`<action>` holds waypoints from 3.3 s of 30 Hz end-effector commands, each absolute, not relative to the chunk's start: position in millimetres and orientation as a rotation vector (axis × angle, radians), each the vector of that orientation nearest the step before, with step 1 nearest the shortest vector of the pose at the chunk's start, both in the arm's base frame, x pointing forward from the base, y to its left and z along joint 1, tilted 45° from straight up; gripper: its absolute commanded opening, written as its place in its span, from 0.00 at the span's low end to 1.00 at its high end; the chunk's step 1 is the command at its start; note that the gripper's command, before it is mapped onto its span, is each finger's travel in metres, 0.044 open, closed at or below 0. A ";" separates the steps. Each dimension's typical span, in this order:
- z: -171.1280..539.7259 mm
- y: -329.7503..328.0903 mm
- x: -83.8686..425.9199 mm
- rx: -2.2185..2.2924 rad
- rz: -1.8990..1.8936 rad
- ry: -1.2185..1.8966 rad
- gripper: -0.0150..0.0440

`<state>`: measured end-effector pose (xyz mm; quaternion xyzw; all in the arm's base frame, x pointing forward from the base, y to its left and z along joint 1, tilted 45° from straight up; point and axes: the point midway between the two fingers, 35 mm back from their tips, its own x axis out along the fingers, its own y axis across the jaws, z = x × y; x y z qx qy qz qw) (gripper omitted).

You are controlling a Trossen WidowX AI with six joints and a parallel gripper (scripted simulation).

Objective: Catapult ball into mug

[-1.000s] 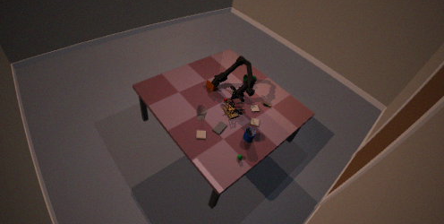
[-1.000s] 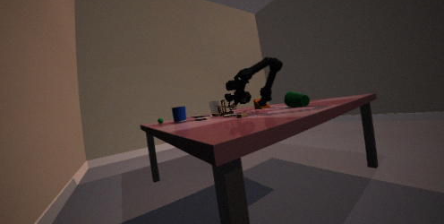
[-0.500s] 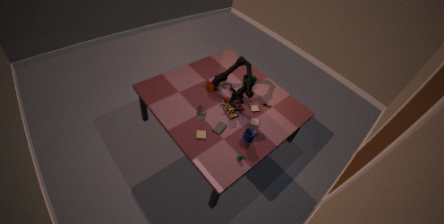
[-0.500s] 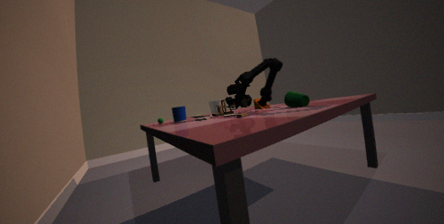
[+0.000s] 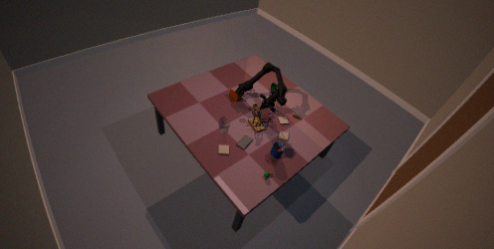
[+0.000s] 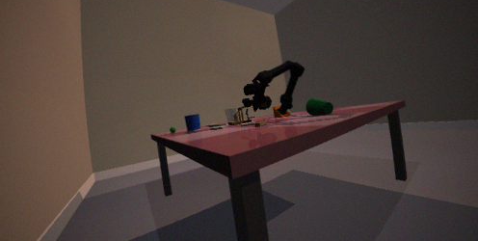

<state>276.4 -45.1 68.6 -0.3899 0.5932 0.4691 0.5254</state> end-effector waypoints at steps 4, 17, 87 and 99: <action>138.7 -68.9 271.1 -0.952 1.114 1.409 0.25; 104.0 -84.9 328.4 -0.661 0.807 1.333 0.83; 84.6 -323.3 475.9 0.798 0.075 0.568 1.00; 84.7 -323.7 475.7 0.791 0.073 0.569 1.00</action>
